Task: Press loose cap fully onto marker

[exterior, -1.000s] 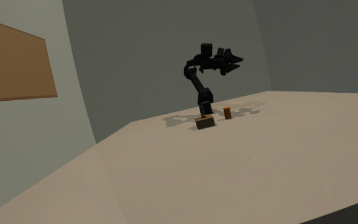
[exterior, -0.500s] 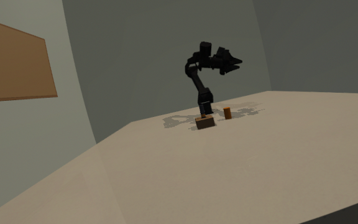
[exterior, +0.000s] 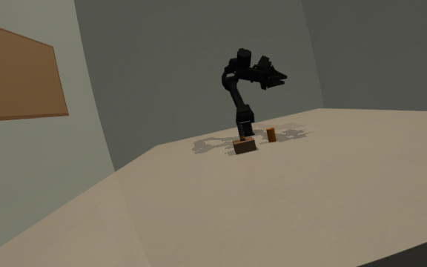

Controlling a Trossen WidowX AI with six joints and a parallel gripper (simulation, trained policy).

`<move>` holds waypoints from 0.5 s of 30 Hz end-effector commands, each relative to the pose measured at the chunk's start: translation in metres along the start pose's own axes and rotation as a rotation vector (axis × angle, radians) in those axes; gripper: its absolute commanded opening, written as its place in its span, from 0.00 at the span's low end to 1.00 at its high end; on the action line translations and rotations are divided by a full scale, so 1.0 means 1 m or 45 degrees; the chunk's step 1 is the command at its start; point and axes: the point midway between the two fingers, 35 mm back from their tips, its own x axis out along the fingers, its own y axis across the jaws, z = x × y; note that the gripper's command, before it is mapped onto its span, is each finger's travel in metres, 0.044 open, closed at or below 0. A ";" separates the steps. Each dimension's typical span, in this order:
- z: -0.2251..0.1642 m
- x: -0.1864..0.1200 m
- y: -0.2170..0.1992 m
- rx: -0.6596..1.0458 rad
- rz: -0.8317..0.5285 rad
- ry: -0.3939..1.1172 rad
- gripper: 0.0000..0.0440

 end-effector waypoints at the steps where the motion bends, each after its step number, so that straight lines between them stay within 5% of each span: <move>1: -0.004 -0.002 -0.004 0.013 -0.010 0.044 0.72; 15: -0.023 -0.008 -0.014 0.081 -0.019 0.208 0.72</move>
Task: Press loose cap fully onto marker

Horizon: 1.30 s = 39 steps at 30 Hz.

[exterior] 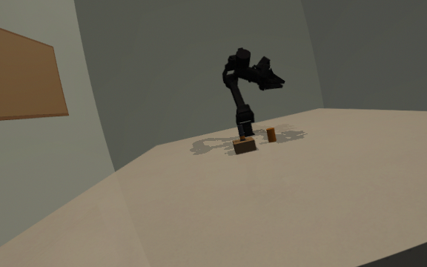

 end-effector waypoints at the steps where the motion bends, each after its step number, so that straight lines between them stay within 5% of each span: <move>1: -0.005 -0.001 -0.004 0.010 -0.004 0.044 0.72; 39: -0.059 -0.010 -0.032 0.106 0.070 0.470 0.72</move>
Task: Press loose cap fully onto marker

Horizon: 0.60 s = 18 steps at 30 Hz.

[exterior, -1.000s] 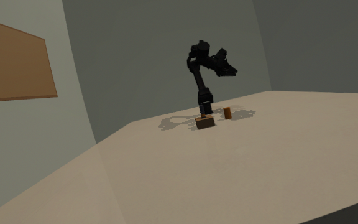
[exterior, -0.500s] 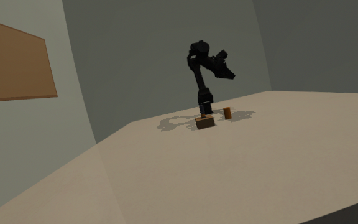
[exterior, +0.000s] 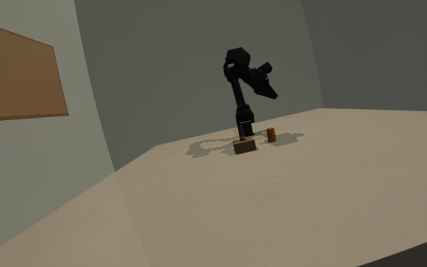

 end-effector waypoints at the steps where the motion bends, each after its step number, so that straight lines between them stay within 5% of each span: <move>1: -0.005 0.000 -0.004 -0.003 0.007 0.041 0.72; 18: -0.026 0.005 -0.019 -0.012 0.062 0.217 0.72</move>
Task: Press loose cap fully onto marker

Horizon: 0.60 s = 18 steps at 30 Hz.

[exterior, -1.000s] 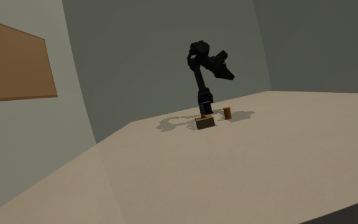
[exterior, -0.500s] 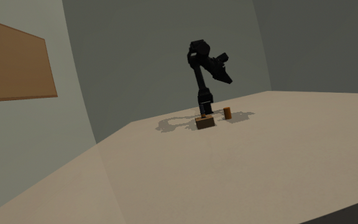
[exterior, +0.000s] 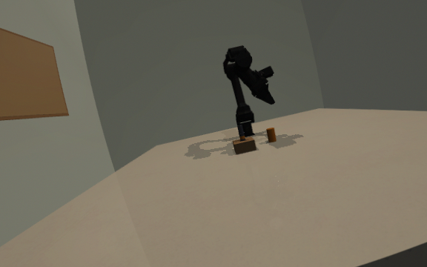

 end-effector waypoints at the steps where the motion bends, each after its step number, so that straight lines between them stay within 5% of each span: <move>1: -0.004 0.001 -0.004 -0.009 0.009 0.039 0.72; 18: -0.022 0.010 -0.019 -0.049 0.066 0.203 0.72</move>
